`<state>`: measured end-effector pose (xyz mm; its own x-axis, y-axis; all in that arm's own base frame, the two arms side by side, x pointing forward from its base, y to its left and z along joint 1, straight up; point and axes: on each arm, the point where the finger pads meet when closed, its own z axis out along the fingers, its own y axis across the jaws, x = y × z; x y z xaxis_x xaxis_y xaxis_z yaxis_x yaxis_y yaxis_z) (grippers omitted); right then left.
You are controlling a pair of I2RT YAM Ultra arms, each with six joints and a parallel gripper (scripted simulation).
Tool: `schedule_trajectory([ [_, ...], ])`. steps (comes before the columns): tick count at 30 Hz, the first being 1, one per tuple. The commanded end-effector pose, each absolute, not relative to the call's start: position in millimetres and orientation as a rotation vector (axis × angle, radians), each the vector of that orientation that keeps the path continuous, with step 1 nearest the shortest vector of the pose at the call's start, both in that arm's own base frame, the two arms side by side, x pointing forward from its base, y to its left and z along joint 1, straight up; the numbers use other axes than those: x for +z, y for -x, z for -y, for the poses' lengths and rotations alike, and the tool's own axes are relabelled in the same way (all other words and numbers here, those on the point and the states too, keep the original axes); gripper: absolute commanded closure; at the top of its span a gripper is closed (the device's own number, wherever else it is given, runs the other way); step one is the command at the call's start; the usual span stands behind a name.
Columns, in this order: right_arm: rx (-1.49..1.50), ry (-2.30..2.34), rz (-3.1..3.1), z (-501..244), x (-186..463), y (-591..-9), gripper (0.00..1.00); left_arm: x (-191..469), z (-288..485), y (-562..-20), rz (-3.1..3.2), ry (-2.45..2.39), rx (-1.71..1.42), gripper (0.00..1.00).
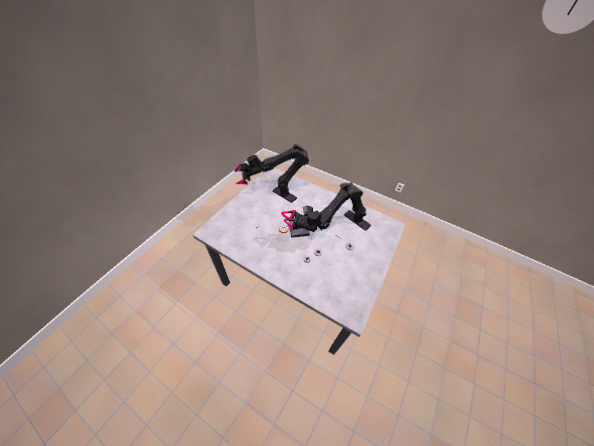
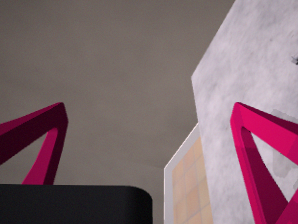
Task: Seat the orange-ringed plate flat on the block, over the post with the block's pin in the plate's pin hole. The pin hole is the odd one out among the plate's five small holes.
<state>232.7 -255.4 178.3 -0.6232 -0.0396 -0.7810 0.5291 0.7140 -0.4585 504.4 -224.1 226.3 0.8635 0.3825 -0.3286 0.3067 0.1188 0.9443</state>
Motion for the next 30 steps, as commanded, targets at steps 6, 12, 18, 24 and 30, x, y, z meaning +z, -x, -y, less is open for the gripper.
schedule_trajectory([
  [6,-0.884,-0.370,-2.081,256.3,182.7,-233.6,0.00,233.1,224.1,-504.0,-0.565,-1.472,0.072,0.00],
  [12,-0.884,-0.370,-2.081,256.3,182.7,-233.6,0.00,233.1,224.1,-504.0,-0.565,-1.472,0.072,0.00],
  [18,-0.899,-0.368,-2.038,258.5,197.0,-236.1,0.00,234.3,224.1,-504.0,-0.574,-1.472,0.062,0.00],
  [24,-0.899,-0.368,-2.038,258.5,197.0,-236.1,0.20,234.3,224.1,-504.0,-0.574,-1.472,0.062,0.00],
  [30,-0.899,-0.368,-2.038,258.5,197.0,-236.1,0.20,234.3,224.1,-504.0,-0.574,-1.472,0.062,0.00],
])
